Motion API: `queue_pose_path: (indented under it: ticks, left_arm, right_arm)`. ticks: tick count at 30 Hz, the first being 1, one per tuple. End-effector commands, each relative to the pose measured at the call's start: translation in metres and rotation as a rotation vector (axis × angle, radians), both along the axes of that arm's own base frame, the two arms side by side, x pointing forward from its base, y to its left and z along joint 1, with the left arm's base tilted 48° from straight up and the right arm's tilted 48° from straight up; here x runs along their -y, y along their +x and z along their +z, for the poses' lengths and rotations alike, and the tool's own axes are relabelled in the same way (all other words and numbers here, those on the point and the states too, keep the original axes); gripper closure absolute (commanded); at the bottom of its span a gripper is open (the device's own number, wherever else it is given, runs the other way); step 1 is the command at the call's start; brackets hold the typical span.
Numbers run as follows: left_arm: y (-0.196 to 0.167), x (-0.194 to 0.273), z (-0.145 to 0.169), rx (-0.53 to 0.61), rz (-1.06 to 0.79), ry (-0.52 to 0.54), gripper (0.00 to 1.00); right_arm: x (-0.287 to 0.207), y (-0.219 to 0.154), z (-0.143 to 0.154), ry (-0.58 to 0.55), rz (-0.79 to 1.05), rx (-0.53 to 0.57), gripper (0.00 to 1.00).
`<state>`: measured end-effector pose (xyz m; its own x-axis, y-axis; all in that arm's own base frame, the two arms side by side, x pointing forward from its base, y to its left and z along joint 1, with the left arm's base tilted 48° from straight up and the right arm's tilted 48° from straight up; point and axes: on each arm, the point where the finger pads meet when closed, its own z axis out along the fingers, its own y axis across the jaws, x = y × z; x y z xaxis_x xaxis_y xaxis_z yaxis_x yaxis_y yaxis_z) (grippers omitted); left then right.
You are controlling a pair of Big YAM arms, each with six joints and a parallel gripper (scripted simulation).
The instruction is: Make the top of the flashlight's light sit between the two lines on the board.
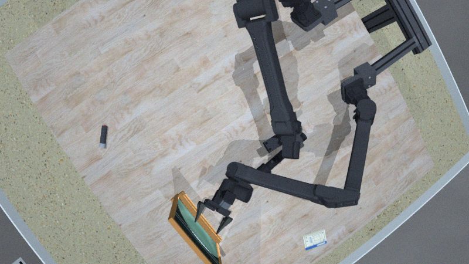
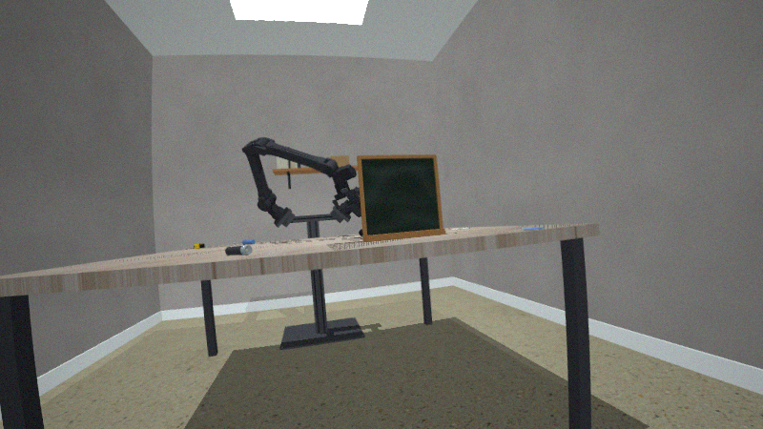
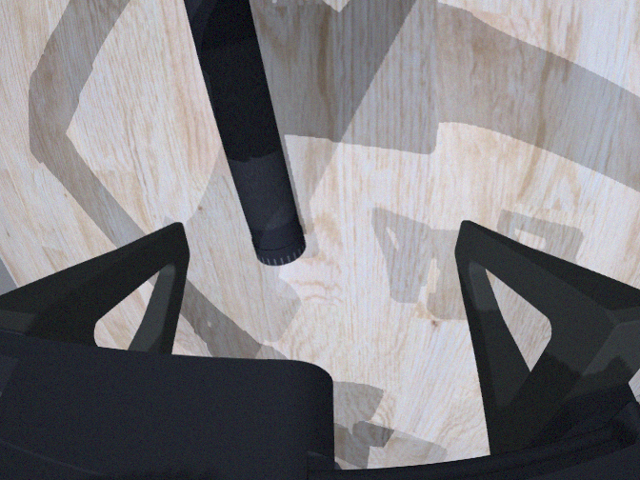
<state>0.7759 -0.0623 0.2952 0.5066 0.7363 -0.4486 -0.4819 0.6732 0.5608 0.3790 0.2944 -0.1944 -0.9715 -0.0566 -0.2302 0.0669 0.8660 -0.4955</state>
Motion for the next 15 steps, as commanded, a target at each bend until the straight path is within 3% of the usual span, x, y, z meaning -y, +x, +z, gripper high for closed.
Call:
queue_pose_path:
  ticks: [1, 2, 3, 4, 6, 15]
  left_arm:
    - [0.002, -0.011, -0.009, -0.007, 0.009, -0.005, 0.0]
    - [0.002, -0.011, -0.009, -0.007, 0.009, -0.005, 0.0]
    - [0.002, -0.011, -0.009, -0.007, 0.009, -0.005, 0.0]
    - [0.002, -0.011, -0.009, -0.007, 0.009, -0.005, 0.0]
    - [0.002, -0.011, -0.009, -0.007, 0.009, -0.005, 0.0]
    - [0.002, -0.011, -0.009, -0.007, 0.009, -0.005, 0.0]
  right_arm:
    - [-0.006, 0.05, 0.043, 0.13, 0.015, 0.019, 0.0]
    - [-0.005, 0.056, 0.049, 0.148, 0.017, 0.023, 0.0]
    - [-0.005, 0.035, 0.029, 0.118, 0.025, -0.01, 0.0]
    - [-0.004, 0.061, 0.054, 0.168, 0.012, 0.032, 0.0]
    - [0.0, 0.081, 0.078, 0.217, 0.007, 0.066, 0.0]
    - [0.022, 0.148, 0.169, 0.396, 0.034, 0.204, 0.0]
